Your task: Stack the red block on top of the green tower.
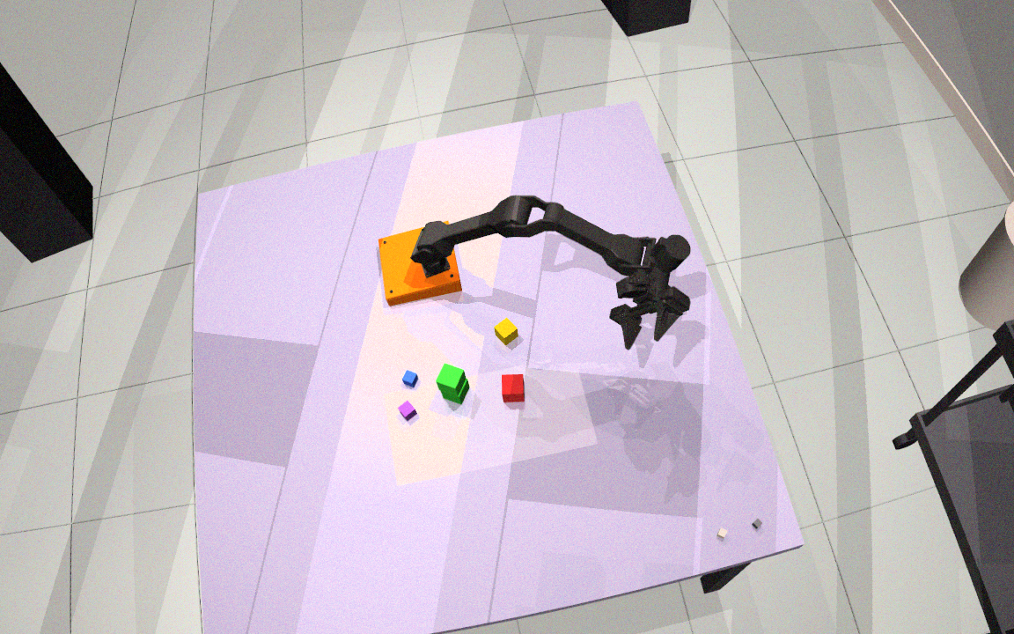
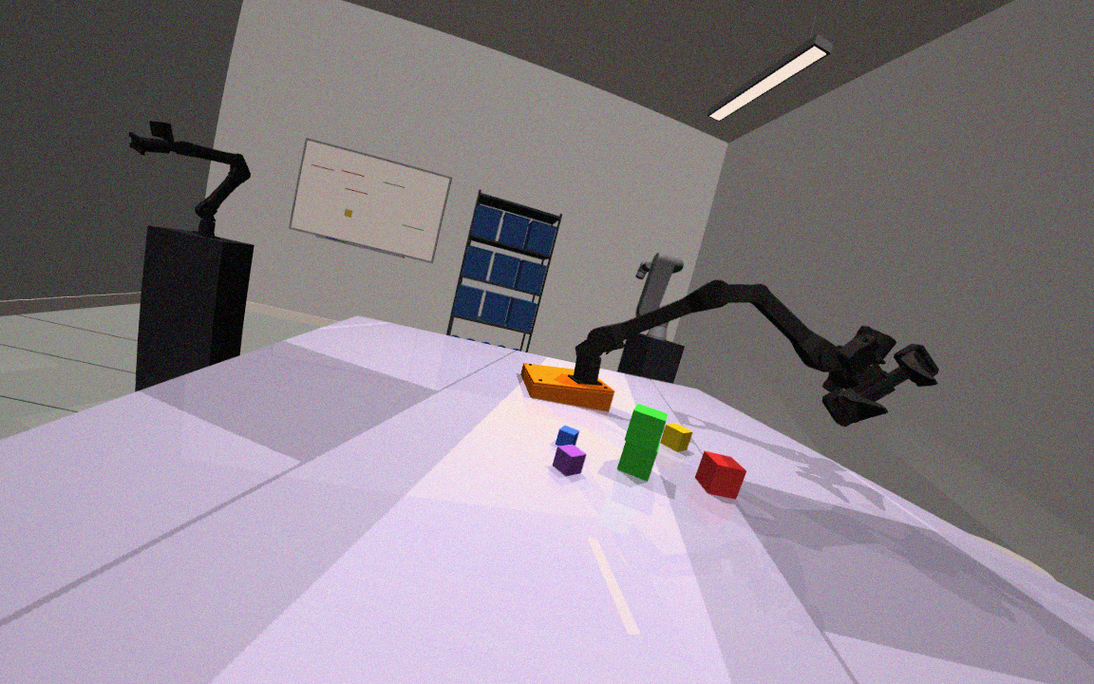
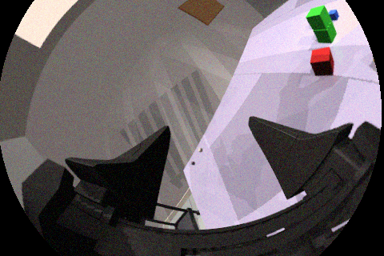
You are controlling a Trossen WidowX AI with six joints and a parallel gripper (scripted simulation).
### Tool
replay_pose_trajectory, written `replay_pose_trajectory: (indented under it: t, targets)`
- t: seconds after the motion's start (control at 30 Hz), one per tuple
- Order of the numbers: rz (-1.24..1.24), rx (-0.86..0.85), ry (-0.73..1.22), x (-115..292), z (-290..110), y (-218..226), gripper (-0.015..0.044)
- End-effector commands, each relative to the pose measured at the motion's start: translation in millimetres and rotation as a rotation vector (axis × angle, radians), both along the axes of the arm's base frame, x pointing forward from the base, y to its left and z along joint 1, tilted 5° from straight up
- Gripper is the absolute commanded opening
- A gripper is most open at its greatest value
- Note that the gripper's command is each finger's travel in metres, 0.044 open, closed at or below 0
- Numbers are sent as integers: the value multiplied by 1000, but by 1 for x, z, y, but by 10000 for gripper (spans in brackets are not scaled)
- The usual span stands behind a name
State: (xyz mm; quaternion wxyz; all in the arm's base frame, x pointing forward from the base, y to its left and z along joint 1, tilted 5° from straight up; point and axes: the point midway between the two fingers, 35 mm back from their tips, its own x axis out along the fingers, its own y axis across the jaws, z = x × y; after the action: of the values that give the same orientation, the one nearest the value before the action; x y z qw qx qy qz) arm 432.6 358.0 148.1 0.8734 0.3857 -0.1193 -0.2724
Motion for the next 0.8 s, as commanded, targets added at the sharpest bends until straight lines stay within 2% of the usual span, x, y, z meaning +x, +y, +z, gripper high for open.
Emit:
replay_pose_trajectory:
  t: [0.0,0.03,0.43,0.77]
  targets:
    - [2,-9,9,1,0,-1,426]
    - [10,-37,35,5,0,-3,440]
    - [233,-642,682,64,-11,-76,440]
    - [558,-1045,1199,70,-33,-150,440]
